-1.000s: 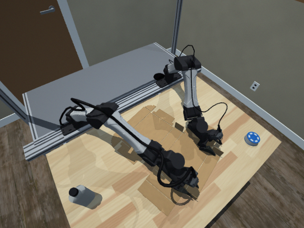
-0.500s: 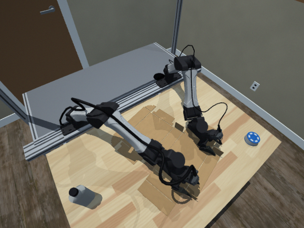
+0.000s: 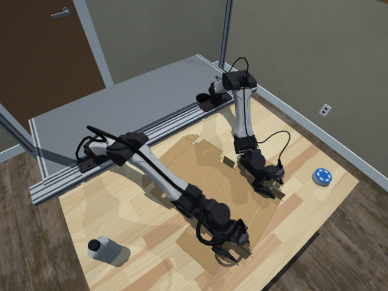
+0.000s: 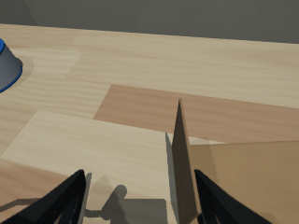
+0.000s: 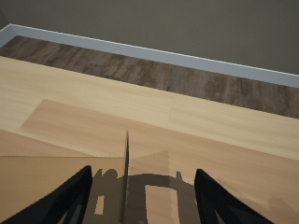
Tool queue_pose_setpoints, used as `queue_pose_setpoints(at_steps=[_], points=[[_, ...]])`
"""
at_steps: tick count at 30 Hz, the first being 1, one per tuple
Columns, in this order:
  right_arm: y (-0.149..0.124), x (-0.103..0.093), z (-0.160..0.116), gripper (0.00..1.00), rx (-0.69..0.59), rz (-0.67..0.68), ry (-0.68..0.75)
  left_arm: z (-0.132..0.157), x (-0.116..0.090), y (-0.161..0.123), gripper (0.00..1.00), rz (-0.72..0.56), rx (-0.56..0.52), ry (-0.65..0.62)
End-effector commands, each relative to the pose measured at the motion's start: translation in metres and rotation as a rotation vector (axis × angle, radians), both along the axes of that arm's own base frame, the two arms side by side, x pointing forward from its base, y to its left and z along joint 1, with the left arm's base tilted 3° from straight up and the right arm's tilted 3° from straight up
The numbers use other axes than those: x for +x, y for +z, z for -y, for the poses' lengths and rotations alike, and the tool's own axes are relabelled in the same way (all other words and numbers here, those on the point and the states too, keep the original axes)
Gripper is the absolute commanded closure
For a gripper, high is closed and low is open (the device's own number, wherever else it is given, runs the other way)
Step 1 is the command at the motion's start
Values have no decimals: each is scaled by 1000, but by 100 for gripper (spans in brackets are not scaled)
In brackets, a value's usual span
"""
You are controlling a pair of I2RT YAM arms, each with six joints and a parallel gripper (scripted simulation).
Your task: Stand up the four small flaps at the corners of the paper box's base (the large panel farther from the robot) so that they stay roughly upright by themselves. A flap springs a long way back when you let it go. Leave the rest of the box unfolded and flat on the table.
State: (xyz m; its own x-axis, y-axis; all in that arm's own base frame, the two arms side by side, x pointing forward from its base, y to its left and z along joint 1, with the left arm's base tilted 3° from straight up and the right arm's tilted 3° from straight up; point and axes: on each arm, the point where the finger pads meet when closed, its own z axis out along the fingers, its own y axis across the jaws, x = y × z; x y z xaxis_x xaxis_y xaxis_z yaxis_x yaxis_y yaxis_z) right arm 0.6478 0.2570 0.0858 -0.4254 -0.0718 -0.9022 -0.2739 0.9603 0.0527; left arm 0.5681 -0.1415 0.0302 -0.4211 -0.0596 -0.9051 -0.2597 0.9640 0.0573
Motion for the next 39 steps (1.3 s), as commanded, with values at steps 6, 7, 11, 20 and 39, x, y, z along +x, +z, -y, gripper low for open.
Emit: queue_pose_setpoints(at_steps=[6, 7, 11, 20, 39], points=[[56, 3, -1, 24, 29, 101, 18, -2, 4, 5, 24, 0, 18, 13], [55, 2, -1, 24, 29, 99, 16, -2, 4, 5, 24, 0, 18, 13], [44, 2, 0, 24, 22, 92, 12, -2, 4, 5, 24, 0, 18, 13], [26, 7, -1, 24, 17, 112, 1, -2, 4, 5, 24, 0, 18, 13], [-14, 11, -6, 24, -34, 102, 4, -2, 4, 5, 24, 0, 18, 13]])
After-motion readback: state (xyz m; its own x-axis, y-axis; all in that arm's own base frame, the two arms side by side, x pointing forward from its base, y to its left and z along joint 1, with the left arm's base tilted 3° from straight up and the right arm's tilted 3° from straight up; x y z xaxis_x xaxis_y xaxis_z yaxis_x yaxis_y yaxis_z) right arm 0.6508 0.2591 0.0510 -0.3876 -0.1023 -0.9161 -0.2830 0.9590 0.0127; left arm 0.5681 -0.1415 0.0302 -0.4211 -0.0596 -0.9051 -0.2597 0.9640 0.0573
